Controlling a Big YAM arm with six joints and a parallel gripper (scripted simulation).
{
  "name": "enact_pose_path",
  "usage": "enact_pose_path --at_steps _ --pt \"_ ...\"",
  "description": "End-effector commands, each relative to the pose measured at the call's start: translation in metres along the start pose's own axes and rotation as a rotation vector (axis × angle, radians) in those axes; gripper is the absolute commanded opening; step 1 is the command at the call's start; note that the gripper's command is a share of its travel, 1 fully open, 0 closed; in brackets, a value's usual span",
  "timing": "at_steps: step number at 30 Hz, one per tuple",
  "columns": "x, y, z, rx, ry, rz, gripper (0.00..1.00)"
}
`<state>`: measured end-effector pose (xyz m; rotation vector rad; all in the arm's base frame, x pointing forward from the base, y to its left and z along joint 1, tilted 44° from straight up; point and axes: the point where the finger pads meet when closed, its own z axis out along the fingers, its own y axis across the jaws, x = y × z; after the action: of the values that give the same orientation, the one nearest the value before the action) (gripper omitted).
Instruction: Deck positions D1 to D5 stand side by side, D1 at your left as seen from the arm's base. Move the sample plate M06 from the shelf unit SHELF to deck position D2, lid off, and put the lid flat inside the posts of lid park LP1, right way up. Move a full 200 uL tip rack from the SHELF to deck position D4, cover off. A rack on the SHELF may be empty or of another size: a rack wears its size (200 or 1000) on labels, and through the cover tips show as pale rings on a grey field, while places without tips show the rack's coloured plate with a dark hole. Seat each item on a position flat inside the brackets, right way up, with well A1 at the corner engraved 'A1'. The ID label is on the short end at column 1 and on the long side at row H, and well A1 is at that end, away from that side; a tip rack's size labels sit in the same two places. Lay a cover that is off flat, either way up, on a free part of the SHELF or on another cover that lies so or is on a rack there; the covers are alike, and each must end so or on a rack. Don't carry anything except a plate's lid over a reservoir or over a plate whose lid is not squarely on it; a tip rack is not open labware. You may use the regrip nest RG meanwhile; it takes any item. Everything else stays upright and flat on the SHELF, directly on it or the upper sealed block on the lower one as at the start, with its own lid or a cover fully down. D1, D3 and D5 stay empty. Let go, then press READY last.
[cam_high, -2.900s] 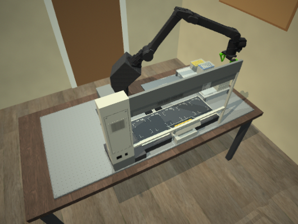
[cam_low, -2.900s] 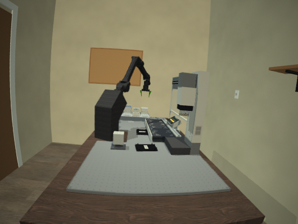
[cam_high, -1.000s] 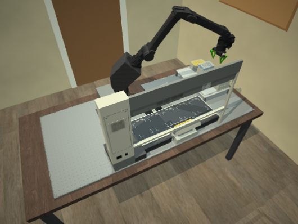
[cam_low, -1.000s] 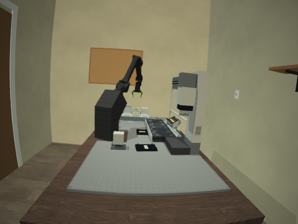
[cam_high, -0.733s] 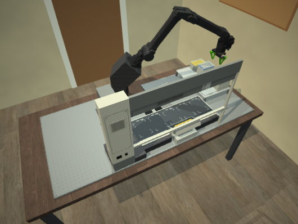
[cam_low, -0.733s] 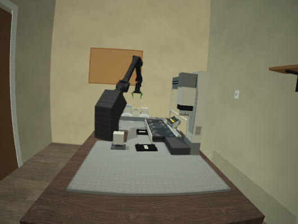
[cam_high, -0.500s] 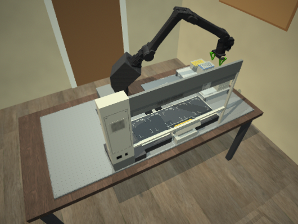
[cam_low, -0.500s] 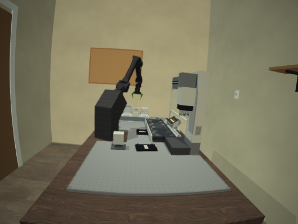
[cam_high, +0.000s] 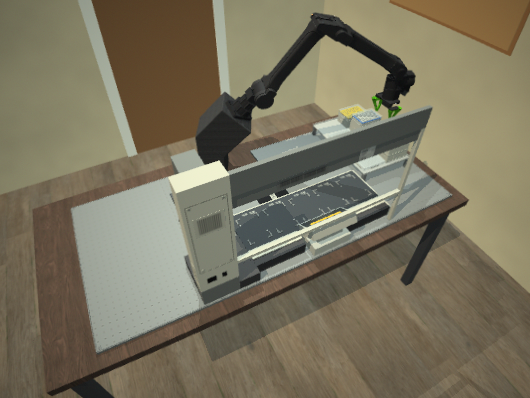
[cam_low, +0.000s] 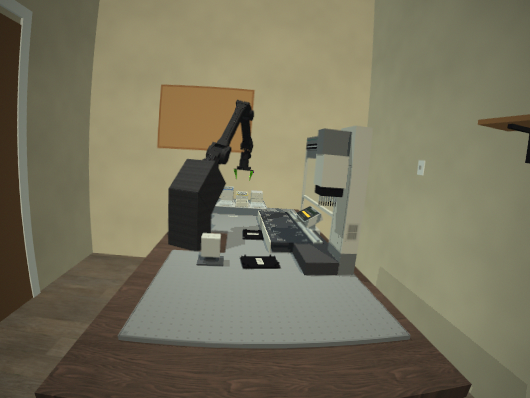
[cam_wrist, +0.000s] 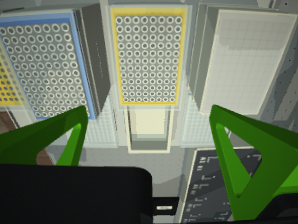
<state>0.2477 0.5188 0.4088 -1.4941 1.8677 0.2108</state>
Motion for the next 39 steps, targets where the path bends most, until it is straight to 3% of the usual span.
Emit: enact_pose_path --at_steps 1,3,6,10,15,18,21,39 --pt "-0.005 -0.005 0.001 0.007 -0.024 -0.004 1.0" --pt "-0.012 -0.012 -0.009 0.017 -0.049 0.005 1.0" --pt "-0.012 -0.012 -0.008 0.018 -0.051 0.006 1.0" --pt "-0.005 -0.002 0.017 0.005 -0.018 -0.007 1.0" --pt "-0.005 -0.006 0.025 0.009 -0.019 -0.002 1.0" --pt "-0.012 -0.008 0.01 0.013 -0.052 0.0 1.0" --pt "-0.009 -0.008 0.032 0.011 -0.027 0.0 1.0" --pt "-0.006 -0.008 0.056 0.011 -0.024 0.0 1.0"
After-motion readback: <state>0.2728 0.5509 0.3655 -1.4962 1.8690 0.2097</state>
